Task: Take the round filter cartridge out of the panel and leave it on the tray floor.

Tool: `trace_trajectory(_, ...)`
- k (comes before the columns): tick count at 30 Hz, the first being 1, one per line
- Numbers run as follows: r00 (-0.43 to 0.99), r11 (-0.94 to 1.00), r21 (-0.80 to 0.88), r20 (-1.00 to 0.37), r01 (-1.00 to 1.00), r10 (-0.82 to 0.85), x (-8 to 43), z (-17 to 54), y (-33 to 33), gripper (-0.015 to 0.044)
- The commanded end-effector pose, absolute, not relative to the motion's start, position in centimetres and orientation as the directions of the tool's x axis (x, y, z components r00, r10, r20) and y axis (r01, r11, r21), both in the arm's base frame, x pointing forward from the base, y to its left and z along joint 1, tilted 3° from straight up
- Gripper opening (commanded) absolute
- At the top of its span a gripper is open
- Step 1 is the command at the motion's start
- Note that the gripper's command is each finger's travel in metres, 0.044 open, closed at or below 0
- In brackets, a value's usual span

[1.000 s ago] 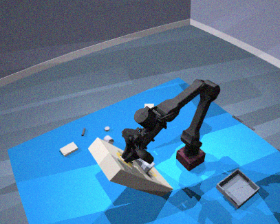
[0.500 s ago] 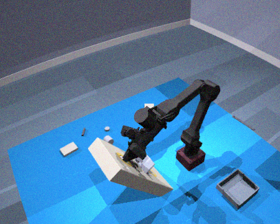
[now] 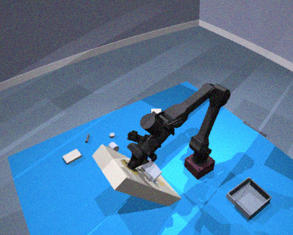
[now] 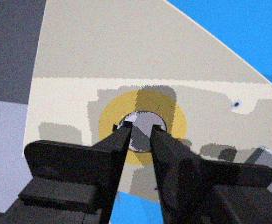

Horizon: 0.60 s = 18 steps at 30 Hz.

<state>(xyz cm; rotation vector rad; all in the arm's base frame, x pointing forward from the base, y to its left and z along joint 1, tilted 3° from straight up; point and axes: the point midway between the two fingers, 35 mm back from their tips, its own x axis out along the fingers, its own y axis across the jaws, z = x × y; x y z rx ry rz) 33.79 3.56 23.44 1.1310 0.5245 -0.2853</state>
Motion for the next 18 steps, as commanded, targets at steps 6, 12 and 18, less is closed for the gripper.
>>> trace_trajectory(6,0.847,0.206,0.835,-0.53,0.51,0.05,34.3,23.28,3.71,0.0)
trace_trajectory(12,0.847,0.292,0.819,-0.53,0.495,0.05,34.37,23.24,3.72,0.0)
trace_trajectory(18,0.847,0.292,0.819,-0.53,0.495,0.05,34.37,23.24,3.72,0.0)
